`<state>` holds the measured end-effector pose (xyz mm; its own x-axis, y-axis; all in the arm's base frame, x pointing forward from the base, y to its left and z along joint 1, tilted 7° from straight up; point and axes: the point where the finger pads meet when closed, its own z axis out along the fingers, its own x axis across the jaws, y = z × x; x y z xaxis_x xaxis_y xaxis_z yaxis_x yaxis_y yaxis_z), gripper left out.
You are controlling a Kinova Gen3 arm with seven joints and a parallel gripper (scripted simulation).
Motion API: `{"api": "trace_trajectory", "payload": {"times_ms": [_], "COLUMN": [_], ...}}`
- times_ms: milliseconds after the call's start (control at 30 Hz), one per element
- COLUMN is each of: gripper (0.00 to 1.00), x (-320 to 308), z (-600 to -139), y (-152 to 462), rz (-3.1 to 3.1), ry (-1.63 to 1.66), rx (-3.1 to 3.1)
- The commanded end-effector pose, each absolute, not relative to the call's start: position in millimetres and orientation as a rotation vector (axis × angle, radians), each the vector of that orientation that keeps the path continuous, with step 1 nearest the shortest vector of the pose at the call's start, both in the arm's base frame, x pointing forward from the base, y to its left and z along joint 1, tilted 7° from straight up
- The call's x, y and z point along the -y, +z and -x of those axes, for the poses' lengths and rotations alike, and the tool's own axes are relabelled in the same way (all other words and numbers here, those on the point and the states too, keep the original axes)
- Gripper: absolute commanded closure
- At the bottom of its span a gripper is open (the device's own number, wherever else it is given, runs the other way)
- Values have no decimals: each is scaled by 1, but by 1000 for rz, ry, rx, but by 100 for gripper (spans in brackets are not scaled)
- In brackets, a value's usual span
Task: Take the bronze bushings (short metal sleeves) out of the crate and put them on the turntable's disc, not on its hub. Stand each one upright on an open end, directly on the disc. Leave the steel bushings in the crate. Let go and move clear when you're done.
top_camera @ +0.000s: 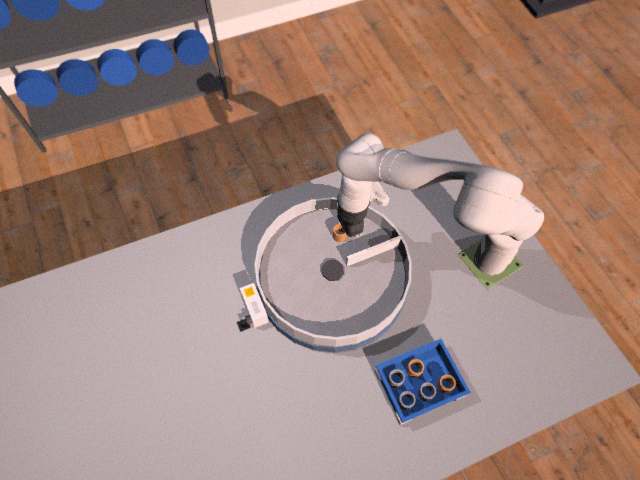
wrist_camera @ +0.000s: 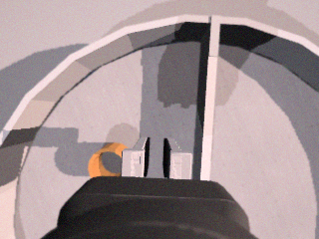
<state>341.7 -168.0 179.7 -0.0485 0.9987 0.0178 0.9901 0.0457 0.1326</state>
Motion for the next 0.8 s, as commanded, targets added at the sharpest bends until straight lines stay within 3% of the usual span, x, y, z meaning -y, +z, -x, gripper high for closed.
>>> {"api": "trace_trajectory", "payload": {"times_ms": [0,433,767], "gripper": [64,64,64], "x": [162,105,16], "z": [-339,-338,-335], "y": [181,181,183], "rz": [-2121,-2121,-2122], "ry": [169,169,168], "rx": [-2211,-2211,-2212]}}
